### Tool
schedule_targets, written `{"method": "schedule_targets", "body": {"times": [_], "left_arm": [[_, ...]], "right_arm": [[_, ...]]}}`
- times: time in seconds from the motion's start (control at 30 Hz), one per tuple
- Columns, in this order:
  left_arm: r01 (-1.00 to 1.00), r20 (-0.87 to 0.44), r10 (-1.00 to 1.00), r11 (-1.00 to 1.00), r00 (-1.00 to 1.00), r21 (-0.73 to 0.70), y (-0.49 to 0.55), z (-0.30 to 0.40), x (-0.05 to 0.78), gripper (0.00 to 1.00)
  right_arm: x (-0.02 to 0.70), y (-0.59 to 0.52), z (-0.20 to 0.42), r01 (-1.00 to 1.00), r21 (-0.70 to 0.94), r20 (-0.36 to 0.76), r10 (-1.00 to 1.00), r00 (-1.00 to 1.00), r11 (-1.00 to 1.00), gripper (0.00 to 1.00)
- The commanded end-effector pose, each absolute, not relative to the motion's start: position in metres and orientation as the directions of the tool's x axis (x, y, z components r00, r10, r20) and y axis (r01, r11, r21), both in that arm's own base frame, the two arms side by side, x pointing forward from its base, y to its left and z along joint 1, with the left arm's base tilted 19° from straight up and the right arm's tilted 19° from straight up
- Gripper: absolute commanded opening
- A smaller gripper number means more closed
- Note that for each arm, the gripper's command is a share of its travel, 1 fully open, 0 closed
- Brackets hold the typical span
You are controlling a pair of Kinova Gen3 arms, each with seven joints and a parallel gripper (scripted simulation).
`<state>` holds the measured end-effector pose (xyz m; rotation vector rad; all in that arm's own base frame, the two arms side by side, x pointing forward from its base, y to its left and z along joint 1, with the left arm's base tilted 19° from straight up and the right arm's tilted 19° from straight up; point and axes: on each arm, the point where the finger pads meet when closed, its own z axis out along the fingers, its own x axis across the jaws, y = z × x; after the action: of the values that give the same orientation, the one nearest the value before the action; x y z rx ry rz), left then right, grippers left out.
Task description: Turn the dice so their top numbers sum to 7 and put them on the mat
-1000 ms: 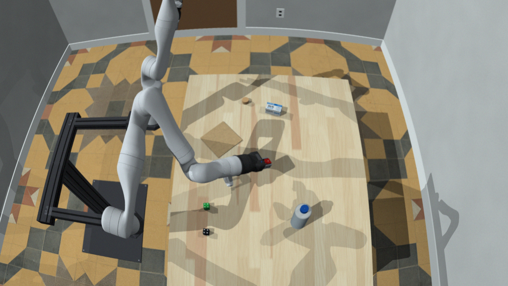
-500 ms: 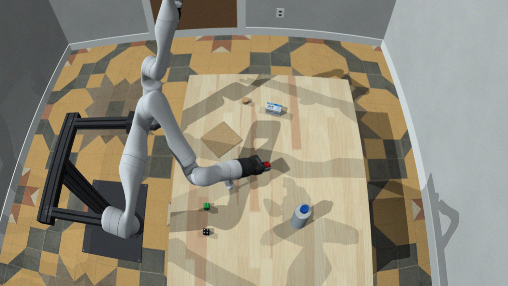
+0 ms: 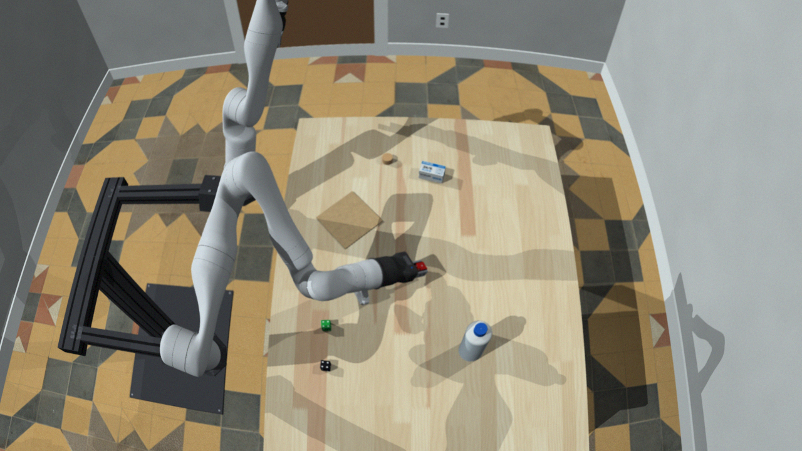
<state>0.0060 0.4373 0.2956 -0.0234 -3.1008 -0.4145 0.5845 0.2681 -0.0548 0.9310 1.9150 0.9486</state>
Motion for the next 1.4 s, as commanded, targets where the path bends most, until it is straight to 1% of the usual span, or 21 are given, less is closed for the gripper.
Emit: {"method": "schedule_targets", "body": {"times": [0.0,1.37], "left_arm": [[0.016,0.015,0.013,0.964,-1.000,0.264,0.4375,0.2964,0.0057,1.00],[0.016,0.015,0.013,0.964,-1.000,0.264,0.4375,0.2964,0.0057,1.00]], "right_arm": [[0.5852,0.2684,-0.0558,0.258,0.855,-0.320,0.849,-0.420,0.450,0.49],[0.5867,0.2661,-0.0639,0.258,0.855,-0.320,0.849,-0.420,0.450,0.49]]}}
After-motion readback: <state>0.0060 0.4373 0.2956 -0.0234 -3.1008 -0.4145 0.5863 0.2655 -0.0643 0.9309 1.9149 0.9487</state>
